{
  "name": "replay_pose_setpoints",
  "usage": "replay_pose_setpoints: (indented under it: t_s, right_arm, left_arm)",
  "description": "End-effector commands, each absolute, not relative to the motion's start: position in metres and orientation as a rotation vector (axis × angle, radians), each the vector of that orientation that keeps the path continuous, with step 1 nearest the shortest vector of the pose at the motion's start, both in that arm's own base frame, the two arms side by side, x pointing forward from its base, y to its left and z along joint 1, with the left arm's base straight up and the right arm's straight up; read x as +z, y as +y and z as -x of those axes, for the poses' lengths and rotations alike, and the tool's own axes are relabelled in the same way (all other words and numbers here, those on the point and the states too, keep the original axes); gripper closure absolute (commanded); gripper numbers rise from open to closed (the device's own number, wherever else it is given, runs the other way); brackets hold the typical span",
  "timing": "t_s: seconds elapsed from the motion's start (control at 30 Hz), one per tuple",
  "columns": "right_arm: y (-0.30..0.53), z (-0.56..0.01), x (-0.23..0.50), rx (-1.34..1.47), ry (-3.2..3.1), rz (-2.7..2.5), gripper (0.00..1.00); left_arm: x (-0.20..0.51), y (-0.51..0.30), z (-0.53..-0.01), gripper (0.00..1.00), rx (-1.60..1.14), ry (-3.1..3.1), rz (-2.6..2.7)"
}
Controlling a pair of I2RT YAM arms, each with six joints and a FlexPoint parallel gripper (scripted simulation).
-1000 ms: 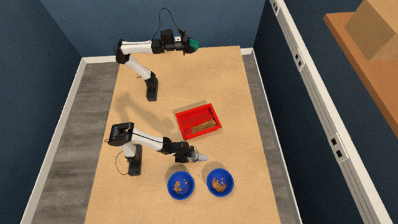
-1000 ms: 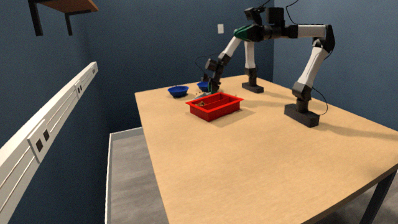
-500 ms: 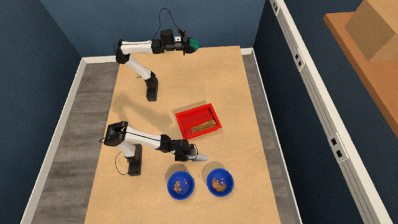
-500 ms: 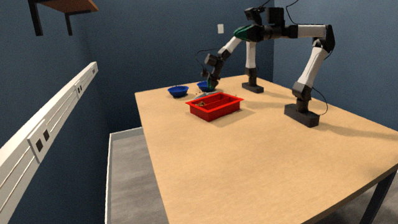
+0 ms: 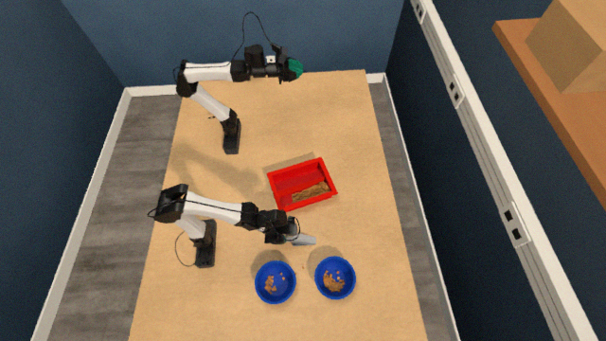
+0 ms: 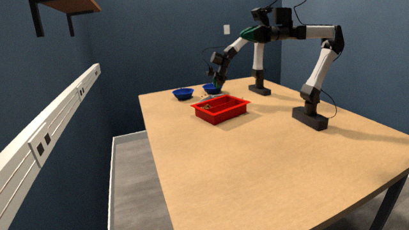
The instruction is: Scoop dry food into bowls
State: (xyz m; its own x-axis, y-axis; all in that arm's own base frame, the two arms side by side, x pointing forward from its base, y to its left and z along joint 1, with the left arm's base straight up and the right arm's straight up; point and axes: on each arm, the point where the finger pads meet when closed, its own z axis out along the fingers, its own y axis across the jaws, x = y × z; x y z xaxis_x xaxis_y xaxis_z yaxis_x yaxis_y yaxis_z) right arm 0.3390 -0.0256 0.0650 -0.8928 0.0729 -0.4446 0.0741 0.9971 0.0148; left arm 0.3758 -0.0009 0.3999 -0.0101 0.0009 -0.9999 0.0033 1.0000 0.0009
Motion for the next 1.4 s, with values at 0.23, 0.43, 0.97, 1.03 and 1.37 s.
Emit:
replay_pose_setpoints:
  t_s: [0.23, 0.43, 0.97, 1.03, 1.37]
  right_arm:
    - [-0.024, -0.382, 0.132, -0.029, 2.418, -0.072, 0.65]
    - [-0.022, -0.394, 0.167, -0.029, 2.297, -0.067, 0.65]
    - [-0.014, -0.409, 0.279, -0.023, 1.945, -0.042, 0.65]
    - [-0.014, -0.409, 0.279, -0.023, 1.945, -0.042, 0.65]
    - [-0.006, -0.399, 0.353, -0.016, 1.725, -0.02, 0.65]
  left_arm:
    - [0.41, 0.004, -0.372, 0.72, 0.006, 1.556, 0.016]
    - [0.409, 0.006, -0.371, 0.72, 0.01, 1.555, 0.021]
    - [0.401, 0.001, -0.371, 0.72, 0.001, 1.561, 0.012]
    - [0.401, 0.001, -0.371, 0.72, 0.001, 1.561, 0.012]
    - [0.398, 0.004, -0.378, 0.72, 0.008, 1.58, 0.018]
